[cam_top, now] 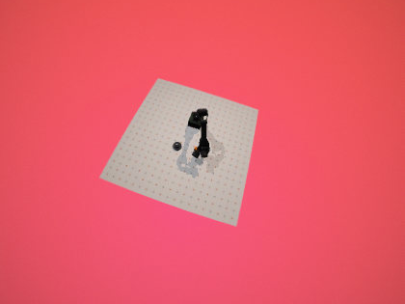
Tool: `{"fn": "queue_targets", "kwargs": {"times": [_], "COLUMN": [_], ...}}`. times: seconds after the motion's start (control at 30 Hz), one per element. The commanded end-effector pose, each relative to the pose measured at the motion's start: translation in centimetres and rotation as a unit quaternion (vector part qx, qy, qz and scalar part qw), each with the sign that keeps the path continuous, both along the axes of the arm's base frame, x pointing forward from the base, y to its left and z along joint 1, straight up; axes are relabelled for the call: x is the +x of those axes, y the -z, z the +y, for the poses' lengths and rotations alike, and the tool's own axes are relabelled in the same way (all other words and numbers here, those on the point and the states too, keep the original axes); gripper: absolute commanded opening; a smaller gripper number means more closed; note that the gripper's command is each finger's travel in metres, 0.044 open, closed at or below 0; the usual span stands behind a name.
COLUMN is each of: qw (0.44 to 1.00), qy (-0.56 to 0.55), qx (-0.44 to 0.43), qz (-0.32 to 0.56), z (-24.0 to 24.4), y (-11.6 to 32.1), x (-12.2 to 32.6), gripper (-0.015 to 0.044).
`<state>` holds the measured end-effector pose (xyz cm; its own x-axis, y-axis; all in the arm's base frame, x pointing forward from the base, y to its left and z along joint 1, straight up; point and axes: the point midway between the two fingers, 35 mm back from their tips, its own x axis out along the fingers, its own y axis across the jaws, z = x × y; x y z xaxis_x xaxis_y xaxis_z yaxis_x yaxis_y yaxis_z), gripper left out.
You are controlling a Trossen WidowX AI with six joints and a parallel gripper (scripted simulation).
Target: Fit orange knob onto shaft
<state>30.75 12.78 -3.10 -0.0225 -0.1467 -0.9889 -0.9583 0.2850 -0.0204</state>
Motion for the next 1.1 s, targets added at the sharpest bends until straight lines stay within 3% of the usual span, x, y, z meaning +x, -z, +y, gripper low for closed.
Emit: {"fn": "queue_targets", "kwargs": {"times": [0.0, 0.27, 1.07], "qw": [1.0, 1.0, 0.974], "qy": [0.002, 0.001, -0.005], "qx": [-0.002, 0.014, 0.216], "qz": [0.0, -0.005, -0.067], "z": [0.0, -0.2, -2.6], "y": [0.1, -0.1, -1.4], "x": [0.0, -0.1, -0.8], "gripper": [0.0193, 0.0179, 0.0179]}}
